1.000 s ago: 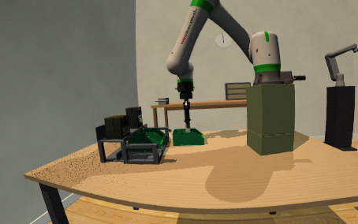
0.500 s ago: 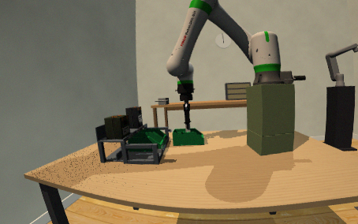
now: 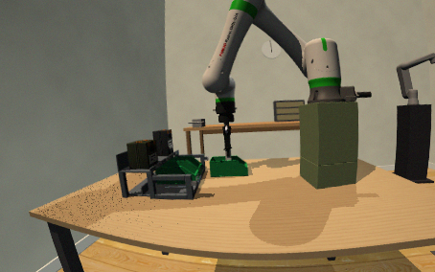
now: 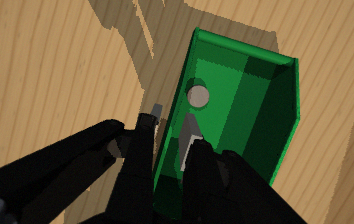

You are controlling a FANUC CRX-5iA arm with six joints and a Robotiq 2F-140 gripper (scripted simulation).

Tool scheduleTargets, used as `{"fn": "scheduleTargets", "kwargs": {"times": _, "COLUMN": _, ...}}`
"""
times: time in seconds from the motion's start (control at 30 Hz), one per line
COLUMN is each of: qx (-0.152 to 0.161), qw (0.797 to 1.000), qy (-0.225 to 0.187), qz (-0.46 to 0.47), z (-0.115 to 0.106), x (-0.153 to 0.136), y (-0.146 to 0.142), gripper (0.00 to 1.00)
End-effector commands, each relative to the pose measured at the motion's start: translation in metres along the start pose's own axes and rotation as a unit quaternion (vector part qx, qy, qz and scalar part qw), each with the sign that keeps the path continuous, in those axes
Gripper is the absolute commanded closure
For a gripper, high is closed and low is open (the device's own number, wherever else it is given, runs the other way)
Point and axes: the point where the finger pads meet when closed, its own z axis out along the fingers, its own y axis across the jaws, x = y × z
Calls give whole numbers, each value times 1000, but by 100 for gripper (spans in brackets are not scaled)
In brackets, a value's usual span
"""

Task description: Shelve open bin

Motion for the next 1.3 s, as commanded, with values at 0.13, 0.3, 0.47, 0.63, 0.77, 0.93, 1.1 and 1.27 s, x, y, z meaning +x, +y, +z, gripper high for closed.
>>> {"fn": "scheduleTargets", "kwargs": {"times": 0.13, "qx": 0, "qw": 1000, "qy": 0, "qz": 0, "z": 0, "x": 0, "y": 0, "gripper": 85}}
{"fn": "scheduleTargets", "kwargs": {"times": 0.3, "qx": 0, "qw": 1000, "qy": 0, "qz": 0, "z": 0, "x": 0, "y": 0, "gripper": 85}}
{"fn": "scheduleTargets", "kwargs": {"times": 0.47, "qx": 0, "qw": 1000, "qy": 0, "qz": 0, "z": 0, "x": 0, "y": 0, "gripper": 85}}
{"fn": "scheduleTargets", "kwargs": {"times": 0.63, "qx": 0, "qw": 1000, "qy": 0, "qz": 0, "z": 0, "x": 0, "y": 0, "gripper": 85}}
{"fn": "scheduleTargets", "kwargs": {"times": 0.77, "qx": 0, "qw": 1000, "qy": 0, "qz": 0, "z": 0, "x": 0, "y": 0, "gripper": 85}}
{"fn": "scheduleTargets", "kwargs": {"times": 0.93, "qx": 0, "qw": 1000, "qy": 0, "qz": 0, "z": 0, "x": 0, "y": 0, "gripper": 100}}
{"fn": "scheduleTargets", "kwargs": {"times": 1.1, "qx": 0, "qw": 1000, "qy": 0, "qz": 0, "z": 0, "x": 0, "y": 0, "gripper": 100}}
{"fn": "scheduleTargets", "kwargs": {"times": 1.27, "qx": 0, "qw": 1000, "qy": 0, "qz": 0, "z": 0, "x": 0, "y": 0, "gripper": 100}}
